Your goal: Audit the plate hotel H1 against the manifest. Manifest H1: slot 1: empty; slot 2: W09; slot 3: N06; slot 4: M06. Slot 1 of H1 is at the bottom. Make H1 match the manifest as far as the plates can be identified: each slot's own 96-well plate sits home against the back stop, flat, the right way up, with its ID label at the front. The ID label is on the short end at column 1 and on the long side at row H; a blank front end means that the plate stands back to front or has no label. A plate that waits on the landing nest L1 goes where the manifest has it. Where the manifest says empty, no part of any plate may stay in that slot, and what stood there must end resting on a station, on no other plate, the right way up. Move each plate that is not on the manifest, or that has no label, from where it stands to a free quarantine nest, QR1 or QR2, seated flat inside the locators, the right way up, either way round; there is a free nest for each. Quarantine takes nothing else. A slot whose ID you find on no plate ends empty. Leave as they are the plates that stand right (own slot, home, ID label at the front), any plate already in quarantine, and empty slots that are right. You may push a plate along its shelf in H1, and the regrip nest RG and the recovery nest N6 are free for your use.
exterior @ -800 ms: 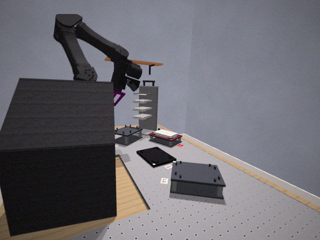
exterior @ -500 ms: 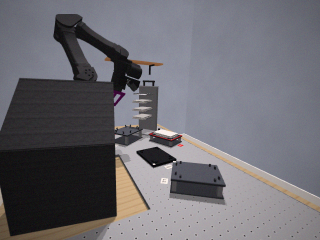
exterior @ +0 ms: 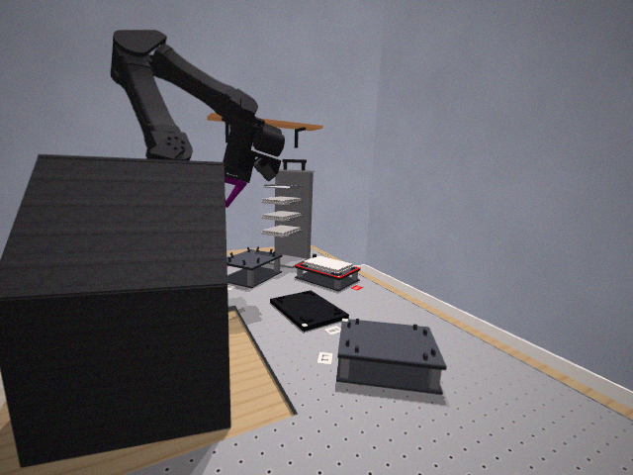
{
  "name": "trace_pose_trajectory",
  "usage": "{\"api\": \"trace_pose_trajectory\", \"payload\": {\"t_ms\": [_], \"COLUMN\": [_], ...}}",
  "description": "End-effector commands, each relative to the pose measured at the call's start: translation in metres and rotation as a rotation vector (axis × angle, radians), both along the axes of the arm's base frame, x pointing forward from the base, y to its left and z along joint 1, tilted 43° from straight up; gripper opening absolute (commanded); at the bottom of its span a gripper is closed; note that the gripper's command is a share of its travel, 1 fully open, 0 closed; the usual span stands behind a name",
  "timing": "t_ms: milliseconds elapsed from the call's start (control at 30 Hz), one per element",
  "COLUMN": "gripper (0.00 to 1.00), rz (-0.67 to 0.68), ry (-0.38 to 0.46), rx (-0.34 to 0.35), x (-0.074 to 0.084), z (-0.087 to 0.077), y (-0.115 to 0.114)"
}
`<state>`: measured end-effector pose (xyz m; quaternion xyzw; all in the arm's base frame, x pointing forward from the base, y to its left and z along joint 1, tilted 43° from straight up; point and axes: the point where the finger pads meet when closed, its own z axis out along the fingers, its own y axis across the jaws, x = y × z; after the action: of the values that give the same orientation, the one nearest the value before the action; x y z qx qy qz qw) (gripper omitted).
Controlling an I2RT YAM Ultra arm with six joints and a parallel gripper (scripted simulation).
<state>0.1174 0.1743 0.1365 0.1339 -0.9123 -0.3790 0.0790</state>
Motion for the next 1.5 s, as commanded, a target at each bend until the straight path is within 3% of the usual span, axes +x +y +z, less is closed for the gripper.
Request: {"api": "trace_pose_trajectory", "payload": {"t_ms": [0, 233, 333, 400, 800, 1467], "gripper": [0.0, 0.0, 0.0, 0.0, 0.0, 0.0], "rz": [-0.005, -0.029, -0.054, -0.053, -0.076, -0.122], "ry": [-0.054, -0.074, -0.09, -0.095, -0.115, -0.152], "rx": [0.012, 0.01, 0.004, 0.005, 0.001, -0.001], "x": [0.026, 0.047, 0.042, 0.056, 0.09, 0.13], "z": [0.002, -0.006, -0.01, -0.011, -0.027, -0.052], "y": [0.001, -0.005, -0.009, -0.009, -0.024, -0.049]}}
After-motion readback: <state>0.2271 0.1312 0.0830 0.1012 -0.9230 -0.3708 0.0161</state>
